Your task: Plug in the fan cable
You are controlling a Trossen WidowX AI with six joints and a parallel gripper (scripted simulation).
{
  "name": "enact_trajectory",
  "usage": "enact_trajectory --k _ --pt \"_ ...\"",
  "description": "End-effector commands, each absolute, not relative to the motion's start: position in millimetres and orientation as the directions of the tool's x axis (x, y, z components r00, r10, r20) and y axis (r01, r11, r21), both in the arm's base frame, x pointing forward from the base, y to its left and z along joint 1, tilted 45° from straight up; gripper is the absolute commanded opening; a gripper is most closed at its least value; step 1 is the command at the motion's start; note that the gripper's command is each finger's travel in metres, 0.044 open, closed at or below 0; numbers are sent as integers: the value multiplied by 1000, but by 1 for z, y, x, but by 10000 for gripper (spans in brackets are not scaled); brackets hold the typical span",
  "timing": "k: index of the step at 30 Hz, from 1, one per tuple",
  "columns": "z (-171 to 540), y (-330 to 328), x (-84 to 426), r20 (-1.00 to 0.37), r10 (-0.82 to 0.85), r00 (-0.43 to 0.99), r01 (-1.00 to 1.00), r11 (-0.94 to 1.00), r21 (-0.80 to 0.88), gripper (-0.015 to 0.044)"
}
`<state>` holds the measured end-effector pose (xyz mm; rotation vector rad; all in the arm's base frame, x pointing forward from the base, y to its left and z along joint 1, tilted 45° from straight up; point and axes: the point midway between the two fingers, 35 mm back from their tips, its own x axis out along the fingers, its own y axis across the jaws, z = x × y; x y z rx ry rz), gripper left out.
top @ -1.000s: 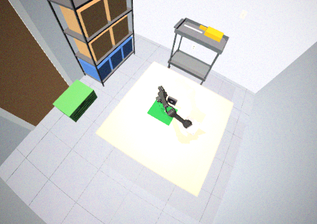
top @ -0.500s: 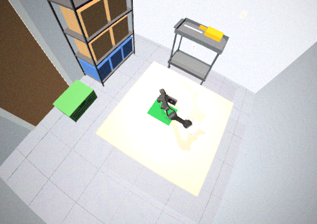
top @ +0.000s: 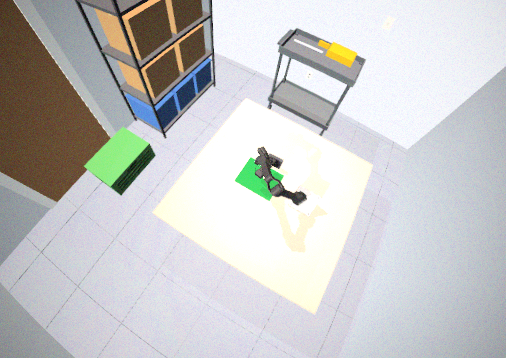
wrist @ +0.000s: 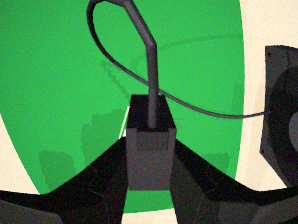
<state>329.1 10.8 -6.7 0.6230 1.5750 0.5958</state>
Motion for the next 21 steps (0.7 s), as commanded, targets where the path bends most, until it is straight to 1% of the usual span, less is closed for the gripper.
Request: enact_trajectory --k 1,6,21 --pt "-4 15 318 -713 698 -74 183 712 678 0" --pt "-1 19 305 -712 698 -75 328 692 643 0" --pt "1 20 300 -712 698 -75 340 689 639 0"
